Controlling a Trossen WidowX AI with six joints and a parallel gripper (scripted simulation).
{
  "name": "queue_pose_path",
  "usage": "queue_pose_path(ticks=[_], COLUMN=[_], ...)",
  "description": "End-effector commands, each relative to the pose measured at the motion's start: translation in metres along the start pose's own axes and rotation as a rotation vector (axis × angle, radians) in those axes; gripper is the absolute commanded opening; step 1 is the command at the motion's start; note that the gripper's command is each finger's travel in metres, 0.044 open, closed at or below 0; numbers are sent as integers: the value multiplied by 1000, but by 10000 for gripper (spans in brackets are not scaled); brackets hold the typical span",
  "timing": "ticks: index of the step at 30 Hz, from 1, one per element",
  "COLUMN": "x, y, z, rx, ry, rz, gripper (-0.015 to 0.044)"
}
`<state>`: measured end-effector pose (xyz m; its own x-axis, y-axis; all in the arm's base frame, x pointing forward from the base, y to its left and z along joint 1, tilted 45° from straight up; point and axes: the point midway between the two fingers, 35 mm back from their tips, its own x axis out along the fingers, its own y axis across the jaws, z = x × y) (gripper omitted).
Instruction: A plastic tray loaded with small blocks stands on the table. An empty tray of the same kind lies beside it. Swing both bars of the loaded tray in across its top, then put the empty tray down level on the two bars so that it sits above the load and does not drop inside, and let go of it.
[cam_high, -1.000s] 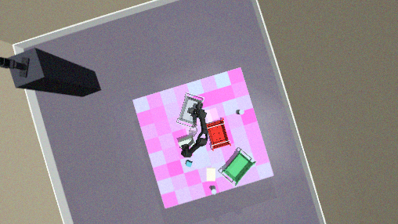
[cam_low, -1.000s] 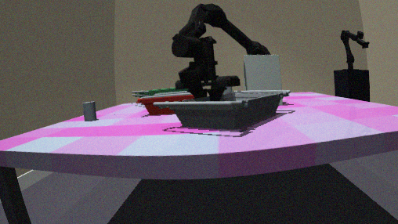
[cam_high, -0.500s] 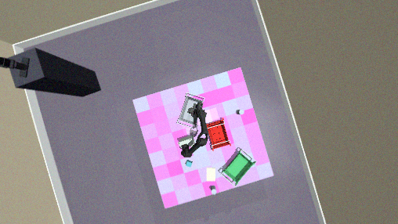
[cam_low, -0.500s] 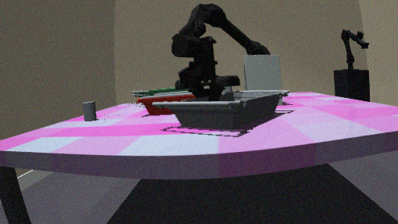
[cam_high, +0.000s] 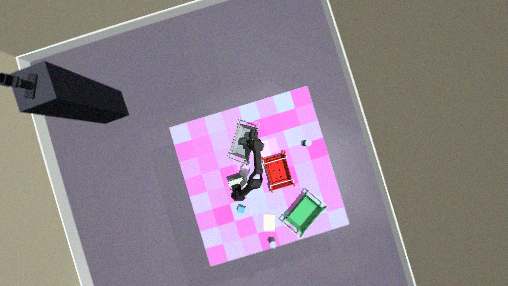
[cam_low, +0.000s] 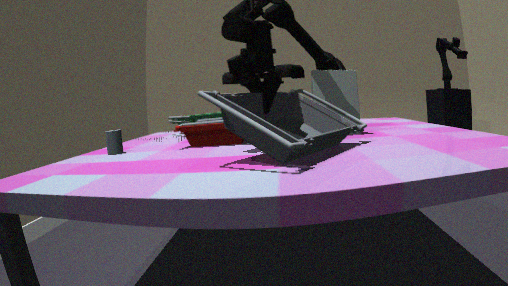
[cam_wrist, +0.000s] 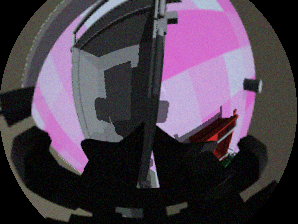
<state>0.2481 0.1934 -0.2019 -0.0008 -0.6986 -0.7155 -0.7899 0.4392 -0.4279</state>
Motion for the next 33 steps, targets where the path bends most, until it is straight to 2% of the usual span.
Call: queue_pose_path(ticks=[1, 5, 13, 33], x=[-11, -33, -104, -105], y=[-2, -1, 1, 1], z=[0, -6, -38, -39], rx=[10, 9, 6, 6], ry=[-8, -8, -6, -6], rz=[10, 11, 13, 13], gripper=[0, 0, 0, 0])
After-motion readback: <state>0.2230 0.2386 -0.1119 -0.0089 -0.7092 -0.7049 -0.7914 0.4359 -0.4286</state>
